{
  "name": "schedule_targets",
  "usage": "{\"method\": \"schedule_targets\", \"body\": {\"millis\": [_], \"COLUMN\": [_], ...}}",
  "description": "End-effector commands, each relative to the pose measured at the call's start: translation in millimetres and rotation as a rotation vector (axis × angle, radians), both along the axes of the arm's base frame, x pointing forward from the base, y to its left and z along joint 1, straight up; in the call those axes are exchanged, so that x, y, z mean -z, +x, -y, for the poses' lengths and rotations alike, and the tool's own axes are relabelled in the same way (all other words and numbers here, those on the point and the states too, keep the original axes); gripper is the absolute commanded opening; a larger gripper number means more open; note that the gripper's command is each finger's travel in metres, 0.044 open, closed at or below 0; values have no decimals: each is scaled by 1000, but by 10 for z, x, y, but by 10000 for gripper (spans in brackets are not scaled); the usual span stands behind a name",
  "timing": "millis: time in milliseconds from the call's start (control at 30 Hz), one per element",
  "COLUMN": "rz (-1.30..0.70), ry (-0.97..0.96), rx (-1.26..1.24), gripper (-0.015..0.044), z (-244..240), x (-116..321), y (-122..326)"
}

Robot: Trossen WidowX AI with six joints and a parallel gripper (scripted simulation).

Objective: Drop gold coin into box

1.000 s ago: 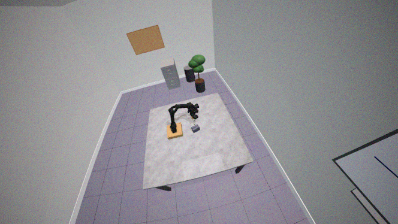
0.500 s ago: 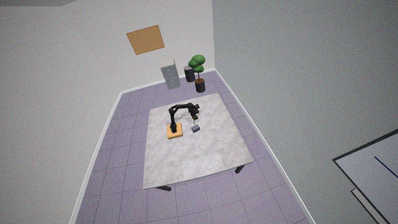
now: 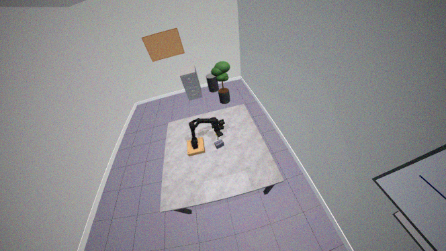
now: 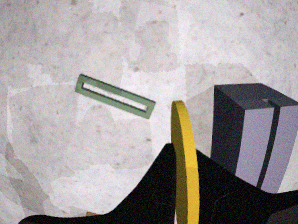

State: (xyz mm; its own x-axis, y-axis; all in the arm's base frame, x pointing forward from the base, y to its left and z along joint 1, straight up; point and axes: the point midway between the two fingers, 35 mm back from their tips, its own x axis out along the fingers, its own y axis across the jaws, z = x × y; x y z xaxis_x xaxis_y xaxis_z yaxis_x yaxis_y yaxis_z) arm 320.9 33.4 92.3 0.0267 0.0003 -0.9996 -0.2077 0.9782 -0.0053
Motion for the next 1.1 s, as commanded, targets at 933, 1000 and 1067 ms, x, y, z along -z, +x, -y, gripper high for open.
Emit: {"method": "schedule_targets", "body": {"millis": [933,1000,1067], "rz": [-1,-1,-1], "ry": [-4,-4,-5], "rx": [-5,-5,-5], "gripper": [0,0,0], "z": [818,865,907], "x": [4,5,6], "y": [-209,-228,-246]}}
